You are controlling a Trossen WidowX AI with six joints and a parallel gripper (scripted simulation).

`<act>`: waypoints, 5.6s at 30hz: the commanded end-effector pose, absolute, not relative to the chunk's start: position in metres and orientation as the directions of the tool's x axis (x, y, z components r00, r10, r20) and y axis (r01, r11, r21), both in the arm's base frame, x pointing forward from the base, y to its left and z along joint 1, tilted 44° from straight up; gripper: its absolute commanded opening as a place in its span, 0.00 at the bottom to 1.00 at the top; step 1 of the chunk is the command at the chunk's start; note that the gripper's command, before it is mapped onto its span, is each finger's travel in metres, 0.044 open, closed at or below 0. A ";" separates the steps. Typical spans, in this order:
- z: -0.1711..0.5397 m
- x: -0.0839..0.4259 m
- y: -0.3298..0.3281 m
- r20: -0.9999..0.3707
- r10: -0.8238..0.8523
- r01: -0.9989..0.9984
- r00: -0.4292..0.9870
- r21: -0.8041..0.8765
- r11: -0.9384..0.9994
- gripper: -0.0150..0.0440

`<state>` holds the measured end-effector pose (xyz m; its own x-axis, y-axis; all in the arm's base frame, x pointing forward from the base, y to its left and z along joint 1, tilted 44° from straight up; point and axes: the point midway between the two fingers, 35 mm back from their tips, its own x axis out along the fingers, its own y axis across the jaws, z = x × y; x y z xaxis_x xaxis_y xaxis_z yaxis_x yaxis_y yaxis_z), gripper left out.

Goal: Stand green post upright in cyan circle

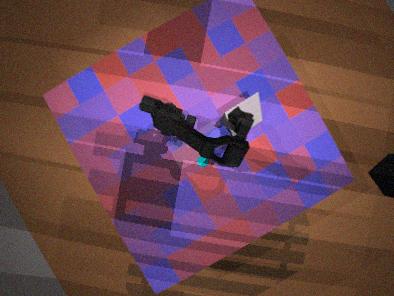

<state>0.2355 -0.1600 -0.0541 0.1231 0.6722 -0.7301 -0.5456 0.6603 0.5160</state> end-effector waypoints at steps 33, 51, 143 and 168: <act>0.034 0.262 -0.114 -0.743 0.658 -0.137 0.120 0.644 0.753 0.29; 0.077 0.267 -0.073 -0.741 0.661 0.130 0.122 0.672 0.729 0.29; 0.103 0.233 0.007 -0.928 0.366 0.489 0.073 0.353 0.797 0.29; 0.094 0.230 0.008 -0.969 0.217 0.489 0.120 0.248 0.836 0.29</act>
